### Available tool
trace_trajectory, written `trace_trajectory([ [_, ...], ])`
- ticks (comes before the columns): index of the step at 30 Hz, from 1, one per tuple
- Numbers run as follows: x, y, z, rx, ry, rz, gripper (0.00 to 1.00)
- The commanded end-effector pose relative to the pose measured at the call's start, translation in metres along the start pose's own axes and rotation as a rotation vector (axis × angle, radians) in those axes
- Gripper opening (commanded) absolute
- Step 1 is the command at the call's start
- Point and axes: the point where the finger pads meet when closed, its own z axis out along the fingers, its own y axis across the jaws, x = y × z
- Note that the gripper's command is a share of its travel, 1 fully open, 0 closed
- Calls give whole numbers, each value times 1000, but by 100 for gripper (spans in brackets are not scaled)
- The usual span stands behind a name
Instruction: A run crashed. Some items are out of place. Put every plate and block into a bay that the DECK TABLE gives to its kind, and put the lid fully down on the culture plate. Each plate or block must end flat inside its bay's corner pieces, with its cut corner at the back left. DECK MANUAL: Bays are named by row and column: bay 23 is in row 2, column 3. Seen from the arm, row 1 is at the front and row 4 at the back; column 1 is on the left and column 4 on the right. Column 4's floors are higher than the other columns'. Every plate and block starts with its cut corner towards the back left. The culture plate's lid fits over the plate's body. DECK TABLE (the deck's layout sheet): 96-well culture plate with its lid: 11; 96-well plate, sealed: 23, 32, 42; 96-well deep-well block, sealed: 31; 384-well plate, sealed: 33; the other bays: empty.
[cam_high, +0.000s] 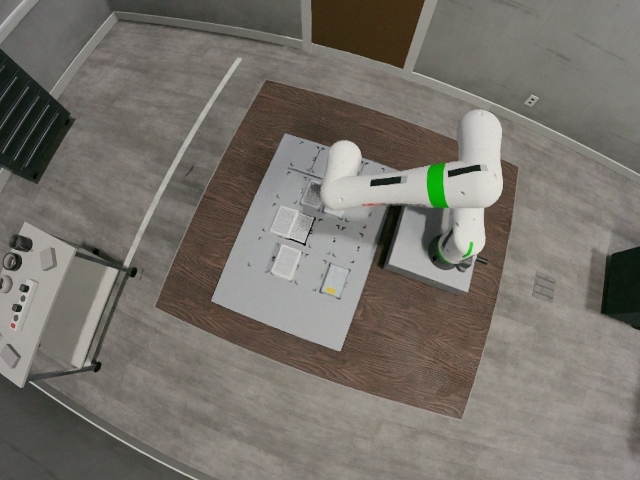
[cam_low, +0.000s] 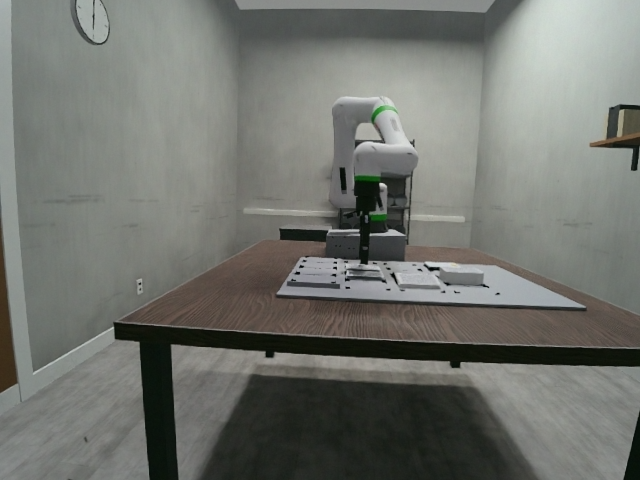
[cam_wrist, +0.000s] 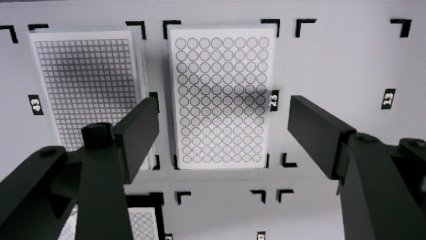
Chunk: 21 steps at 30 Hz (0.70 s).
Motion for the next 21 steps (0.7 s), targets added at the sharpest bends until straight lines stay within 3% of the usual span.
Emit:
trace_trajectory([
  [1,0,-1,-5,1,0,0,70],
  [21,0,-1,-27,2,0,0,70],
])
